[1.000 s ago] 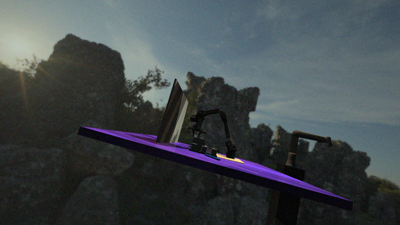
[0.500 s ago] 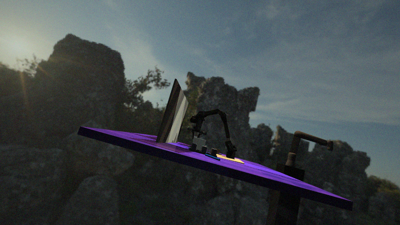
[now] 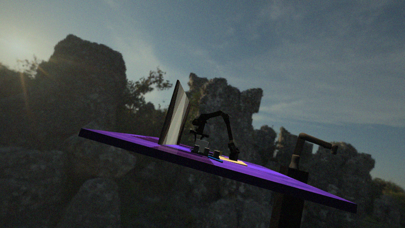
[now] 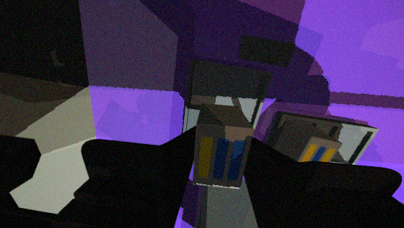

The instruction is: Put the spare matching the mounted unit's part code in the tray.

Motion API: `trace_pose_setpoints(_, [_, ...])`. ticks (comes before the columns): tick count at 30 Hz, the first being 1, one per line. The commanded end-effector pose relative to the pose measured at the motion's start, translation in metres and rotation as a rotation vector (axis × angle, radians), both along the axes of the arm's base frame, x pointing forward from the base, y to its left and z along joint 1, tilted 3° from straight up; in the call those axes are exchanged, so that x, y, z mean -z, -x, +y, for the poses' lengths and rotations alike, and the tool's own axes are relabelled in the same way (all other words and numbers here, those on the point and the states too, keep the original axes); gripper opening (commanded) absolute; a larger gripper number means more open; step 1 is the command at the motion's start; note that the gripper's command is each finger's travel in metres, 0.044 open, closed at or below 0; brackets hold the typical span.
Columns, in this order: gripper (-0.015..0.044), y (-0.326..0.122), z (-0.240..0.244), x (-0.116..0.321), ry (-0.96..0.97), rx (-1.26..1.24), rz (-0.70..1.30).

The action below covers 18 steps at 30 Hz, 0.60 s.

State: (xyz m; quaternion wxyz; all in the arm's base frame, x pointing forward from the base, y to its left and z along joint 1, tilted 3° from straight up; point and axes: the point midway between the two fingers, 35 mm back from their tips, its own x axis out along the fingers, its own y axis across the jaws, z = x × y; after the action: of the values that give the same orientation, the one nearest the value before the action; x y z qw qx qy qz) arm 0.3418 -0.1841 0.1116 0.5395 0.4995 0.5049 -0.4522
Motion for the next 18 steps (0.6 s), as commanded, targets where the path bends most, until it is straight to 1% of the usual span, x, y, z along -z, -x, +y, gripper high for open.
trace_pose_setpoints(1, [0.0000,0.001,0.000,0.003,0.002,0.006,0.005])
trace_pose_setpoints(18, [0.0000,0.001,0.001,0.015,0.000,0.006,0.007])
